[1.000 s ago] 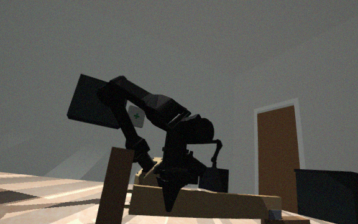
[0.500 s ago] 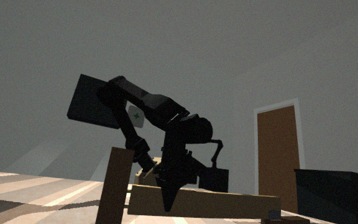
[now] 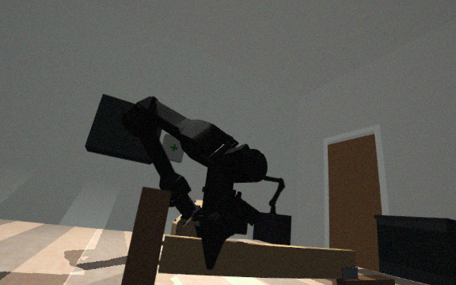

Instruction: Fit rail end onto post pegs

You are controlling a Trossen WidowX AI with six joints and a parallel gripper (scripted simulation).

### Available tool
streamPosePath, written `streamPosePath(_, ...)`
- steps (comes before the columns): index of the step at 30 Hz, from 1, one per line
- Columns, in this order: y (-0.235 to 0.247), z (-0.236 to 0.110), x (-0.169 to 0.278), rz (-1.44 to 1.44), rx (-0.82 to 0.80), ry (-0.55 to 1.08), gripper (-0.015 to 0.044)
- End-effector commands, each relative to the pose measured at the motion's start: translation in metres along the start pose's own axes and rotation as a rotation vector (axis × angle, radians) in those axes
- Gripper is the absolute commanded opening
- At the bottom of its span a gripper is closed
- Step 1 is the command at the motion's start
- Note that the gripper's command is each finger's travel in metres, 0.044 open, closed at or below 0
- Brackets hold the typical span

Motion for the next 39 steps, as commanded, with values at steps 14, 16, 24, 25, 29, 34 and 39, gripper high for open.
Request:
streamPosePath(14, 0.0005, -0.0027, 0.0074, 0.000, 0.008, 0.001, 0.0000)
streamPosePath(16, 0.0006, -0.0028, 0.0081, 0.000, 0.008, 0.001, 0.0000)
streamPosePath(24, 0.0009, -0.0030, 0.0097, 0.000, 0.008, 0.001, 0.0000)
streamPosePath(25, 0.0009, -0.0030, 0.0097, 0.000, 0.008, 0.001, 0.0000)
streamPosePath(29, 0.0006, -0.0006, 0.0049, 0.000, 0.003, -0.005, 0.0079)
streamPosePath(34, 0.0006, -0.0006, 0.0049, 0.000, 0.003, -0.005, 0.0210)
streamPosePath(39, 0.0006, -0.0006, 0.0049, 0.000, 0.003, -0.005, 0.0341)
Point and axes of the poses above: the point midway between the two fingers, 35 mm back from their tips, its own z axis out along the fingers, its own y axis across the jaws, x = y × z, the point moved 7 cm from there along -z, back along the fingers, and after that the axes turned 11 degrees about -z, right-handed, at the moved point
